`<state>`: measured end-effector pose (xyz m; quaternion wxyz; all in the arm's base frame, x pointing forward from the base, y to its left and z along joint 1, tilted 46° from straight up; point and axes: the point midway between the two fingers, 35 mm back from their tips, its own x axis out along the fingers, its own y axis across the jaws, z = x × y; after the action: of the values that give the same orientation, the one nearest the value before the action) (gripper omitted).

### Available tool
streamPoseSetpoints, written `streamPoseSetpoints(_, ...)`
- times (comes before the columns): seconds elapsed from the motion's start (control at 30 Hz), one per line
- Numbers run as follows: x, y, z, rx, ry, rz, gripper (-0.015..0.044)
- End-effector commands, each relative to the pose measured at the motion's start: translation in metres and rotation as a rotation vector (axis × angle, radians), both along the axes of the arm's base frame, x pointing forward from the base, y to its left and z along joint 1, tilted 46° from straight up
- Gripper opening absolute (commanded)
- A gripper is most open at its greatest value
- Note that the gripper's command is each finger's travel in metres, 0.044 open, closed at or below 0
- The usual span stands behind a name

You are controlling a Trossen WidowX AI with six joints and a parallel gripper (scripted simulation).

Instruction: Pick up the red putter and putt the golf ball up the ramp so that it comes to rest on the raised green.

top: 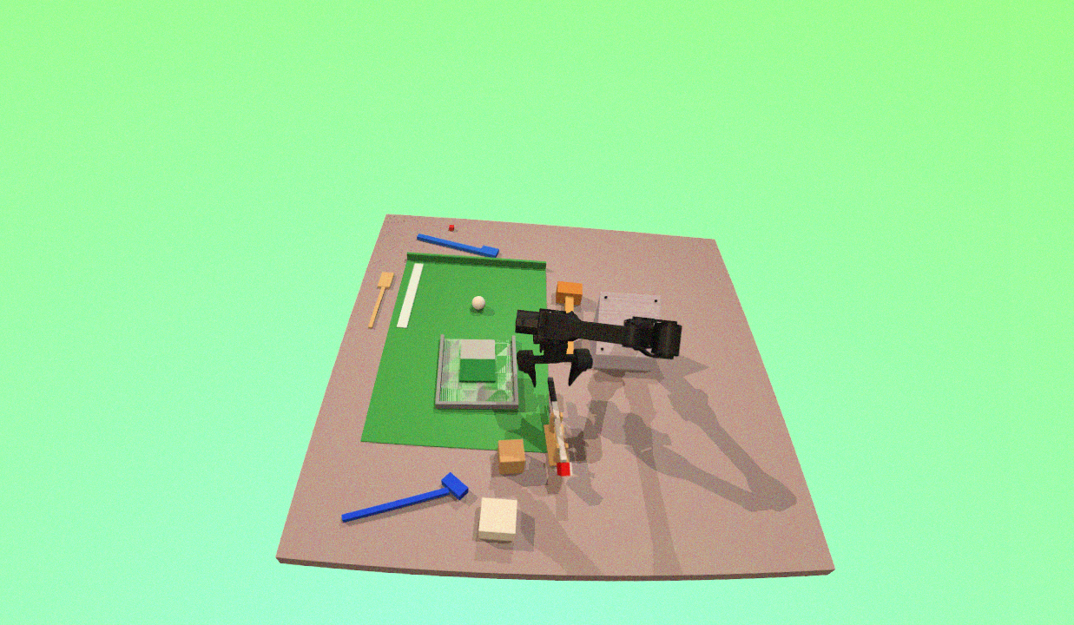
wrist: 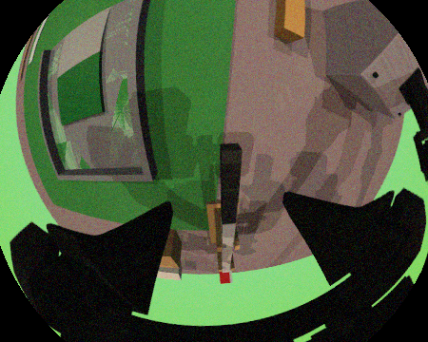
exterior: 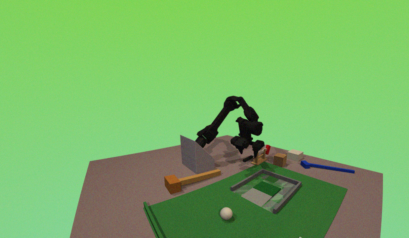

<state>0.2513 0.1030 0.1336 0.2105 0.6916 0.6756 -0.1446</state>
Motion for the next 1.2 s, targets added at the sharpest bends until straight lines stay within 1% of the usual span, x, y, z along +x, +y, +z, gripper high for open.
streamPoseSetpoints(0.0,-0.002,0.005,-0.003,0.005,0.002,-0.002,0.044)
streamPoseSetpoints(0.27,-0.001,0.021,-0.019,0.006,0.001,-0.002,0.044)
streamPoseSetpoints(1.1,0.001,0.038,-0.035,0.007,0.001,-0.002,0.044)
streamPoseSetpoints(1.17,0.003,0.037,-0.032,0.008,-0.009,0.0,0.0387)
